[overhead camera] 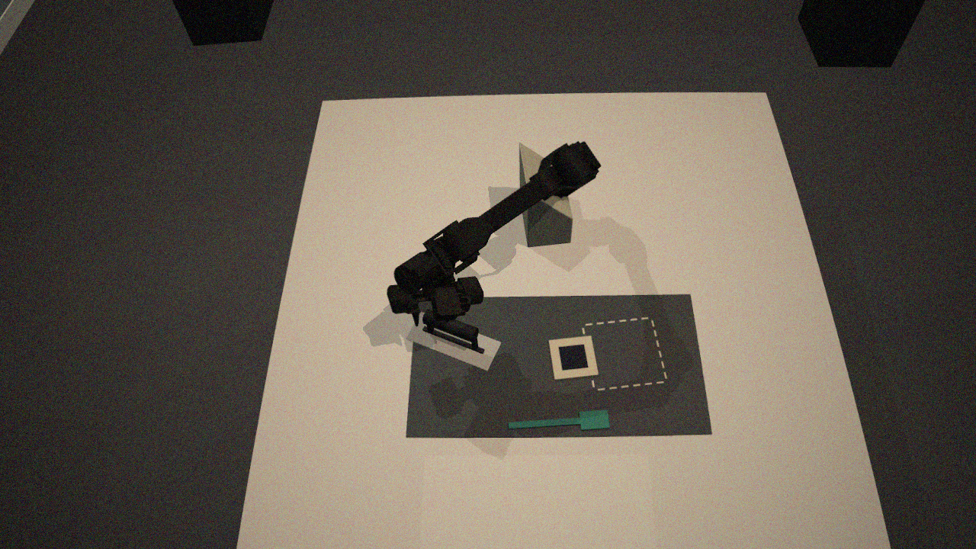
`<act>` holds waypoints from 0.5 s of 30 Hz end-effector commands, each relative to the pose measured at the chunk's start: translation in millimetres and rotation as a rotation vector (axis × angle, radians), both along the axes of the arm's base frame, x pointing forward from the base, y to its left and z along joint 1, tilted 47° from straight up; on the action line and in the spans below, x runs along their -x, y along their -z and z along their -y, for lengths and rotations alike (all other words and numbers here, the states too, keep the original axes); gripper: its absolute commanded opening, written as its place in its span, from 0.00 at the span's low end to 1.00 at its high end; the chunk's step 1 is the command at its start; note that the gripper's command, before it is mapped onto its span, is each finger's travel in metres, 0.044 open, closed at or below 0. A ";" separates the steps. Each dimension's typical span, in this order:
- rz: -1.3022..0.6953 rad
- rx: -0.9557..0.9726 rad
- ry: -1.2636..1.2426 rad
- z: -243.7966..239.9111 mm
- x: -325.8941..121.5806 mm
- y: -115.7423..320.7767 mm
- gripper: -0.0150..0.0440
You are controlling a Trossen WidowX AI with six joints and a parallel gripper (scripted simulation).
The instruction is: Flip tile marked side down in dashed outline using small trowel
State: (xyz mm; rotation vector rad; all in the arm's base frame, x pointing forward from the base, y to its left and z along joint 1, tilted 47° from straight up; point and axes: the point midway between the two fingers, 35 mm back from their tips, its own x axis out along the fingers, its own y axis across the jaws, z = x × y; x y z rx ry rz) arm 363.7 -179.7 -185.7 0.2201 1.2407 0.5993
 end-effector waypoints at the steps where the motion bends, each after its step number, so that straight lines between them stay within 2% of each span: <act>1: -0.027 -0.008 0.084 -1.2 -0.7 0.7 0.76; 15: -0.154 -0.053 0.455 -4.6 1.8 9.9 0.76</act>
